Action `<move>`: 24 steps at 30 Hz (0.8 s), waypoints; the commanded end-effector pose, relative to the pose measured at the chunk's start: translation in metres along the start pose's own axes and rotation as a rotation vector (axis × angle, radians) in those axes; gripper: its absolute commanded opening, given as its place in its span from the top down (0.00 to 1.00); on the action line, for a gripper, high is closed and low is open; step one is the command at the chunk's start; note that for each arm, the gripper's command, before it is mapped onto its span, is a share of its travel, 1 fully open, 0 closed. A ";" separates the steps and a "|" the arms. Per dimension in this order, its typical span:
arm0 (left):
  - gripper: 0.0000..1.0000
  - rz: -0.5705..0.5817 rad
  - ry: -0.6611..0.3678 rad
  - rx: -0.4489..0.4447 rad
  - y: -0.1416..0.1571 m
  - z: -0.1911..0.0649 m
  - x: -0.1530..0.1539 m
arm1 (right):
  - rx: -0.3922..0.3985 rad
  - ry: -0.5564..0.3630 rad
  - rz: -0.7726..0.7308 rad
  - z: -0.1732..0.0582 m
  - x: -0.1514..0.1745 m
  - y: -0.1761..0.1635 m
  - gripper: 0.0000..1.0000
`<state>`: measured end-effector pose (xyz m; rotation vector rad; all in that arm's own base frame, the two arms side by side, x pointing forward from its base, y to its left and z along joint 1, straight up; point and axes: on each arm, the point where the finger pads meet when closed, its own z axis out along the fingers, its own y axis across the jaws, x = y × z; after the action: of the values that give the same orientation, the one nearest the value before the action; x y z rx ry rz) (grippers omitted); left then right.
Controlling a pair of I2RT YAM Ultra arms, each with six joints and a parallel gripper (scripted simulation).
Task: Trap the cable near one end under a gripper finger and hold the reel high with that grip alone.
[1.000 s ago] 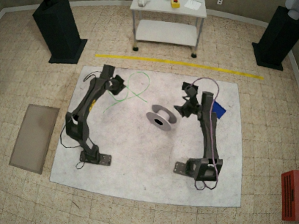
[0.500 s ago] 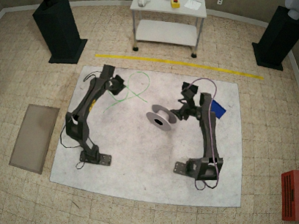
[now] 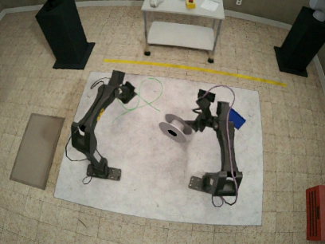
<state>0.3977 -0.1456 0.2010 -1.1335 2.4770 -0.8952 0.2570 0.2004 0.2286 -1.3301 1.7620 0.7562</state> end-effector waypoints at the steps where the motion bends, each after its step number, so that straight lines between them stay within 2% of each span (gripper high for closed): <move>1: 1.00 0.008 0.006 -0.005 -0.003 0.002 -0.004 | -0.034 -0.013 -0.005 0.004 -0.001 0.008 0.25; 6: 1.00 0.013 0.001 0.008 -0.007 -0.003 -0.003 | -0.031 -0.018 -0.011 0.007 0.002 0.007 0.25; 12: 1.00 0.011 0.004 0.001 -0.003 -0.002 -0.002 | -0.043 -0.004 0.019 0.020 0.021 0.005 0.25; 17: 1.00 0.011 0.005 -0.001 -0.003 -0.001 -0.001 | -0.026 -0.023 -0.011 0.019 0.016 0.004 0.25; 19: 1.00 0.011 0.005 -0.001 -0.002 -0.001 -0.001 | -0.041 -0.004 0.019 0.027 0.031 0.004 0.25; 24: 1.00 0.011 0.006 -0.003 -0.001 -0.001 0.000 | -0.035 -0.012 0.007 0.031 0.037 0.004 0.25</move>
<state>0.3982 -0.1457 0.2009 -1.1341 2.4782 -0.8943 0.2544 0.2026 0.1837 -1.3329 1.7873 0.7836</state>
